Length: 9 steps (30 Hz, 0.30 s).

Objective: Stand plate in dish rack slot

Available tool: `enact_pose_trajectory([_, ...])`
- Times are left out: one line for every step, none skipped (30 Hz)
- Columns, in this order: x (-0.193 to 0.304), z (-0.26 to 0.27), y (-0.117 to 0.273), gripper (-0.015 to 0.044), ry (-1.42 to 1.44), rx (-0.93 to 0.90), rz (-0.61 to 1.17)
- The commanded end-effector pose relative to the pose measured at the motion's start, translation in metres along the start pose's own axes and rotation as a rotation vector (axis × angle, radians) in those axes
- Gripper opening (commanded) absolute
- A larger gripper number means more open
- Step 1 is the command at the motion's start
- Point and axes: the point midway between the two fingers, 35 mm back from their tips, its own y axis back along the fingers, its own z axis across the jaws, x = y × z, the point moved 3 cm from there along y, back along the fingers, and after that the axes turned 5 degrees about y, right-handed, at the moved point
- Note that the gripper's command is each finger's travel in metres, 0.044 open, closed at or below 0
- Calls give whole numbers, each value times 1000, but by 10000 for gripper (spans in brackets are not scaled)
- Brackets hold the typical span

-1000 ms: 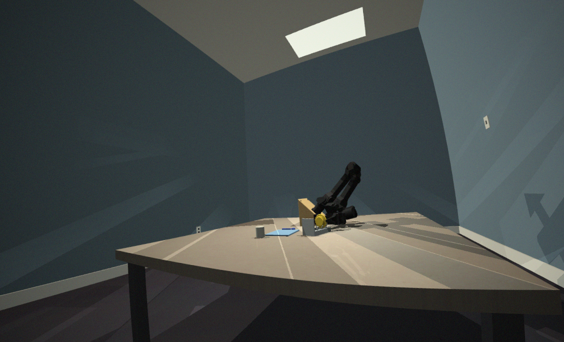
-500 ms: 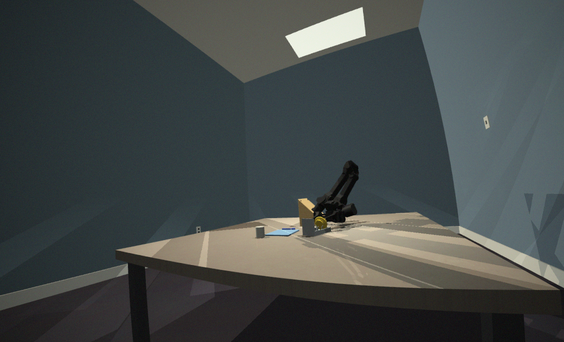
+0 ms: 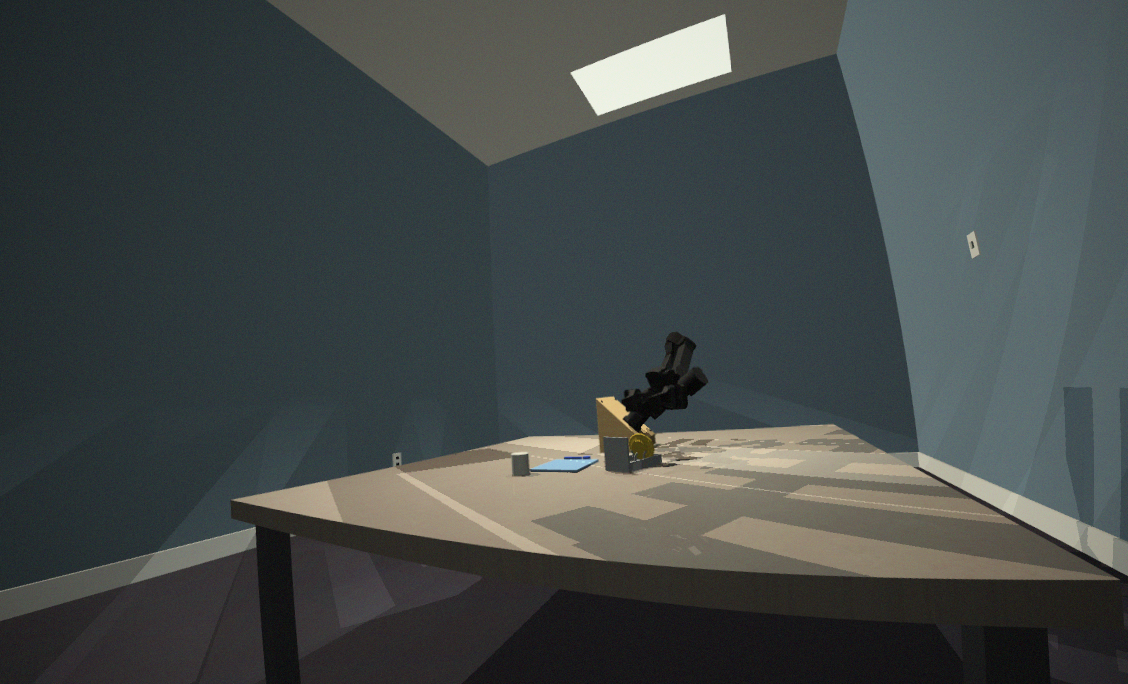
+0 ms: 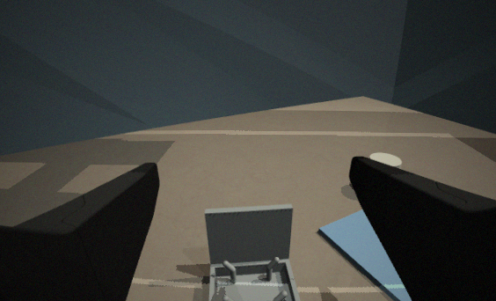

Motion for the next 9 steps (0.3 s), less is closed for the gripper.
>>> enact_pose_trajectory([-10,-1,0,400,15,-10,-1])
enact_pose_trajectory([-10,-1,0,400,15,-10,-1])
enact_pose_trajectory([-10,-1,-1,400,20,-7,1])
enact_pose_trajectory([-10,-2,-2,400,35,0,7])
enact_pose_trajectory([-10,-2,-4,400,59,13,17])
enact_pose_trajectory([-10,-3,-6,400,88,27,29])
enact_pose_trajectory([-11,-4,-8,400,116,42,43])
enact_pose_trajectory([-11,-5,-11,400,144,57,56])
enact_pose_trajectory([-11,-6,-13,400,171,71,70])
